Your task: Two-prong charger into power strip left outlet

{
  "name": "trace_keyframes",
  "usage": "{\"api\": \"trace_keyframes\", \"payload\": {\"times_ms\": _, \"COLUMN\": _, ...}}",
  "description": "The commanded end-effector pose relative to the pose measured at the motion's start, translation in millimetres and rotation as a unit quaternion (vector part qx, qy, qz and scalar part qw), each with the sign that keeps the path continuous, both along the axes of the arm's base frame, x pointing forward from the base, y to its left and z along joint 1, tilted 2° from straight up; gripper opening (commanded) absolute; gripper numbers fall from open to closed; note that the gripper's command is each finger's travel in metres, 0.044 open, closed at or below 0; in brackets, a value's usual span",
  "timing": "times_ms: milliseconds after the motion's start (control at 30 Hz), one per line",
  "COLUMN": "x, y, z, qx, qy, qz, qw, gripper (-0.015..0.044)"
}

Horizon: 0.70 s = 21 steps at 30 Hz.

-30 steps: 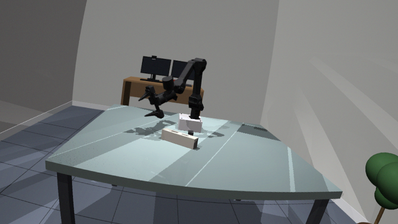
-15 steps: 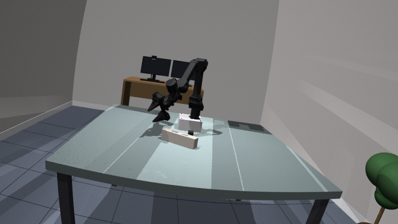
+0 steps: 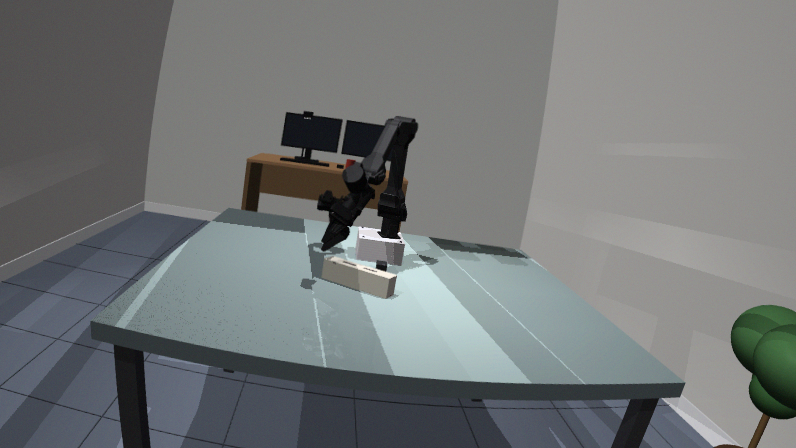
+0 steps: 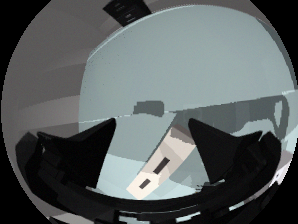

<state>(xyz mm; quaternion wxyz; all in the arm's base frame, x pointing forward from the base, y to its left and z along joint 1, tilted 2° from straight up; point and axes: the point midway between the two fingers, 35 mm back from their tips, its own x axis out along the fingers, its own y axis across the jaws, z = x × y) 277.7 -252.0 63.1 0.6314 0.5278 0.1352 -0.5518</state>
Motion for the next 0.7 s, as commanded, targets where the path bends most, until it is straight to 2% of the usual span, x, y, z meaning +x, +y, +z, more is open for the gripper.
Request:
{"api": "trace_keyframes", "payload": {"times_ms": 0, "x": 4.1, "y": 15.8, "z": -2.1, "qx": 0.001, "qy": 0.038, "qz": 0.055, "qw": 0.998, "gripper": 0.0440}}
{"api": "trace_keyframes", "payload": {"times_ms": 400, "x": 3.8, "y": 52.7, "z": -12.1, "qx": 0.005, "qy": 0.143, "qz": 0.214, "qw": 0.966, "gripper": 0.0440}}
{"api": "trace_keyframes", "payload": {"times_ms": 667, "x": -4.8, "y": 83.0, "z": -19.5, "qx": 0.018, "qy": 0.214, "qz": 0.330, "qw": 0.919, "gripper": 0.0440}}
